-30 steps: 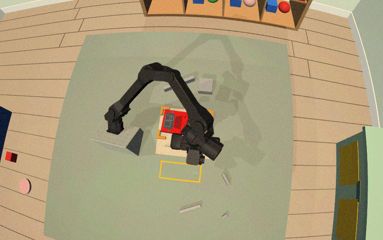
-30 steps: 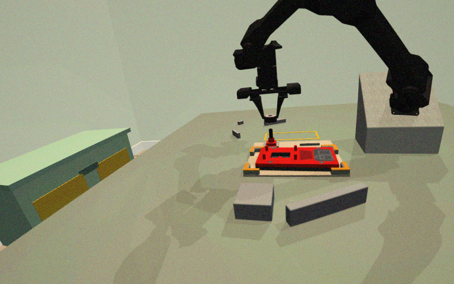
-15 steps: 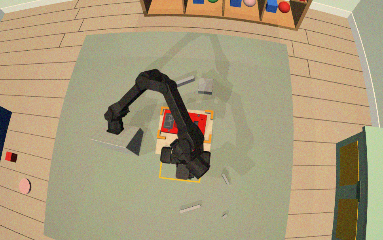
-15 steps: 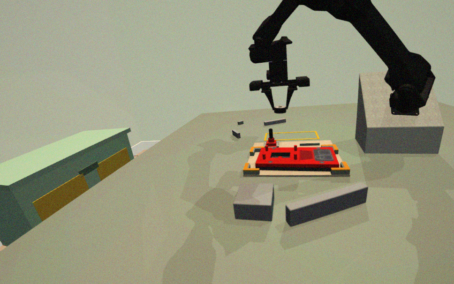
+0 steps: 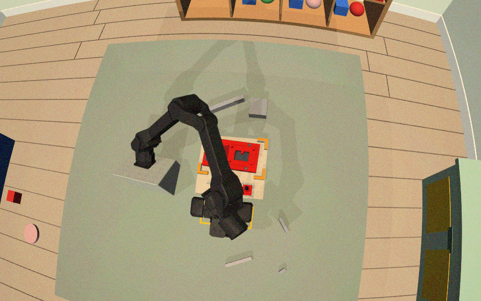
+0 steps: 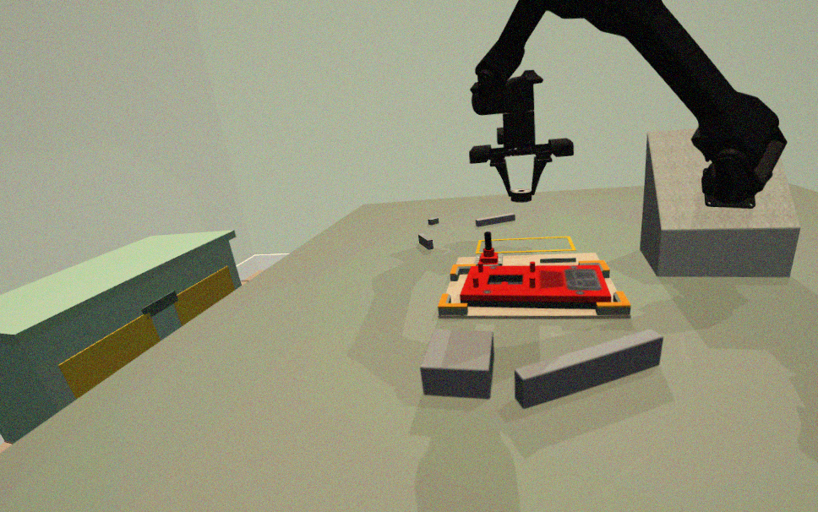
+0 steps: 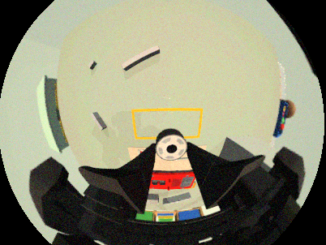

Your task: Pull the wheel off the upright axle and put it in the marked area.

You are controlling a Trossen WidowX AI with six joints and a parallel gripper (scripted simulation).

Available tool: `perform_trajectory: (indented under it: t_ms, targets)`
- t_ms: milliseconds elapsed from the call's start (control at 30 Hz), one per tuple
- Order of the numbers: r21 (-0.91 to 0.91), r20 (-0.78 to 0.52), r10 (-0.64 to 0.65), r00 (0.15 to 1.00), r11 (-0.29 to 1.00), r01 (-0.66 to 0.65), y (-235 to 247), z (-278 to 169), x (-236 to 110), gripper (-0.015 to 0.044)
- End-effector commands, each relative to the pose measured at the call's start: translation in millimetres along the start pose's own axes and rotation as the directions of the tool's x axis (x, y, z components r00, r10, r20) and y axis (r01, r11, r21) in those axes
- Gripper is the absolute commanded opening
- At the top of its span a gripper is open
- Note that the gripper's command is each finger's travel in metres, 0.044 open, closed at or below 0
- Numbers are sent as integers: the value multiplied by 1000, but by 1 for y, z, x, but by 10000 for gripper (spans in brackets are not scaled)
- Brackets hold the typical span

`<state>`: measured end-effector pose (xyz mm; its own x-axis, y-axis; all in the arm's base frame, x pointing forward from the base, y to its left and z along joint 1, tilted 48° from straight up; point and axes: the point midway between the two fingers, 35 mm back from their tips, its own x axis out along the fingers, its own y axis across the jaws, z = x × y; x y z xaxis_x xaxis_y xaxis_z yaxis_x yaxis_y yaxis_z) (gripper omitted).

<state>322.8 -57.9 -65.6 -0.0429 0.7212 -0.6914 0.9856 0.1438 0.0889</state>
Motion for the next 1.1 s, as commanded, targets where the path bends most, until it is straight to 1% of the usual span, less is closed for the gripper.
perform_trajectory:
  t_ms: [0,167,500,633,1000,1067]
  targets:
    - [7,-8,-5,1000,1000,5,-2,-1,11,0]
    - [7,-7,-5,1000,1000,5,0,0,27,0]
    - [7,-12,-5,1000,1000,5,-2,-3,93,0]
    - [7,-13,-5,1000,1000,5,-2,-3,97,0]
    - [1,-11,-12,1000,1000,12,-2,-3,91,289]
    - [2,-10,-10,1000,1000,10,-1,-2,81,300]
